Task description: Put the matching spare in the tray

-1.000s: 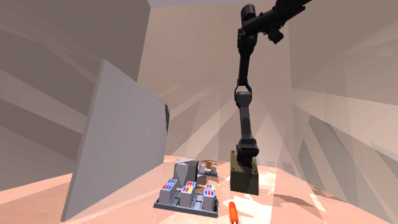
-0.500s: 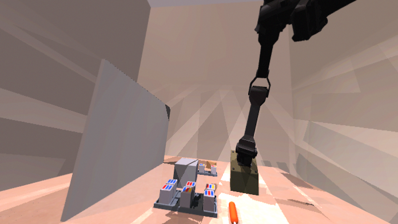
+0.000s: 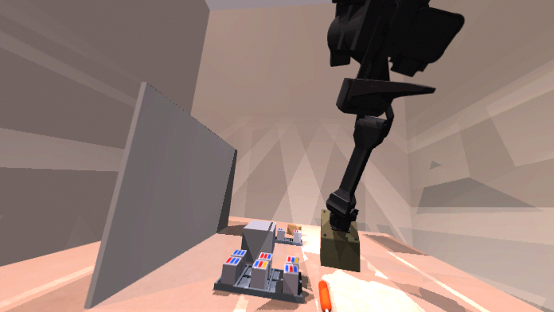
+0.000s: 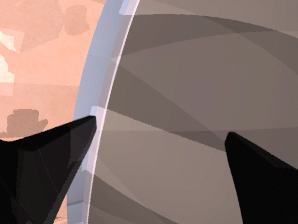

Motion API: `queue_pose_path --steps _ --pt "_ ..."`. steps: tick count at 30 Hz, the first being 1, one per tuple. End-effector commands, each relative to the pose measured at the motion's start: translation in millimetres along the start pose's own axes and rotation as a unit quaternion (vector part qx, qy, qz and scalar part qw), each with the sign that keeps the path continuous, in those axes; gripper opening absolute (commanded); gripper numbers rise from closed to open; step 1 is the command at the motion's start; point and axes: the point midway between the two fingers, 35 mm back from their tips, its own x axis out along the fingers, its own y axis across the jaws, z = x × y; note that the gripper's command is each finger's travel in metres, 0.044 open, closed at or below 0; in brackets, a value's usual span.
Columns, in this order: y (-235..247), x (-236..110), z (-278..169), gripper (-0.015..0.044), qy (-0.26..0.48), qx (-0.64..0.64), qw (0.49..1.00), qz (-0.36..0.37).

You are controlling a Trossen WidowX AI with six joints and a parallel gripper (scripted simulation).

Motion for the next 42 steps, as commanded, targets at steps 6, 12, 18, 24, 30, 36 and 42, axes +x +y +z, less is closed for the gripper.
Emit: queue_pose_path --steps 6,12,18,24,30,36,42 --pt "84.0 7.4 -99.0 0.0440 0.129 0.225 0.961 0.091" --pt "166.1 -17.4 -168.5 0.0440 0.225 0.406 0.875 0.137" --pt "247.4 -70.0 -217.9 0.0440 0.319 0.570 0.744 0.144" --pt "318.8 -137.6 -241.5 0.0440 0.395 0.699 0.585 0.116" --pt "390.0 -209.0 -238.0 0.0440 0.441 0.804 0.391 0.076" --pt "457.4 -285.1 -205.6 0.0440 0.454 0.878 0.153 0.011" --pt "508.1 -346.3 -152.2 0.0440 0.421 0.901 -0.084 -0.062"
